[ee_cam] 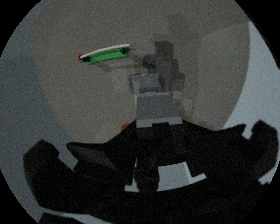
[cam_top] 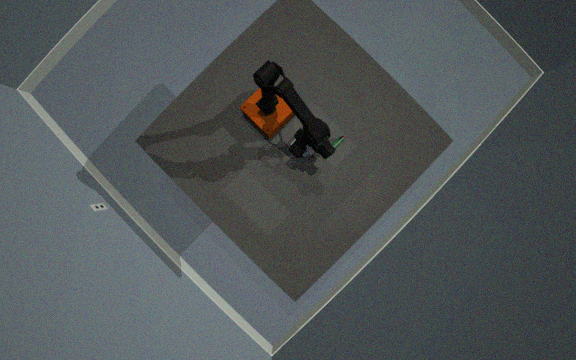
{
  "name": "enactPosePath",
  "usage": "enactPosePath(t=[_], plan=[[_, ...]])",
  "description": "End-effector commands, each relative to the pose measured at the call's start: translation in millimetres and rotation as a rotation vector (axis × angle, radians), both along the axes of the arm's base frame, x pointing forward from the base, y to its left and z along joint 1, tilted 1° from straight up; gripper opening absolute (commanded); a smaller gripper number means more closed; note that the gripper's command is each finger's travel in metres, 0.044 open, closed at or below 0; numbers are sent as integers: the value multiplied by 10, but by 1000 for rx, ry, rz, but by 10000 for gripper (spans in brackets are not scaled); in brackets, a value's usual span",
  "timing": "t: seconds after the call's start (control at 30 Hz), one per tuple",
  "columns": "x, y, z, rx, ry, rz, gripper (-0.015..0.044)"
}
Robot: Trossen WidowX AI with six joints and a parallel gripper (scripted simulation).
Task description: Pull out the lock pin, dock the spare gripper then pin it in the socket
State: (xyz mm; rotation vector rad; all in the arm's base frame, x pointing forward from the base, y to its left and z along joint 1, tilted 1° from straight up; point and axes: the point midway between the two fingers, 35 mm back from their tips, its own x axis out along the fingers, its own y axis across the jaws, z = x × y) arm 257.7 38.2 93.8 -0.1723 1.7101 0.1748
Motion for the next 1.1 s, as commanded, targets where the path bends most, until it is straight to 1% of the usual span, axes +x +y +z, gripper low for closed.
enactPosePath(t=[0.0, 0.67, 1.07], plan=[[10, -3, -58, -6, 3, -2, 0], [98, 20, -303, -5, 2, -2, 0], [91, 24, -274, -1, 2, 0, 0]])
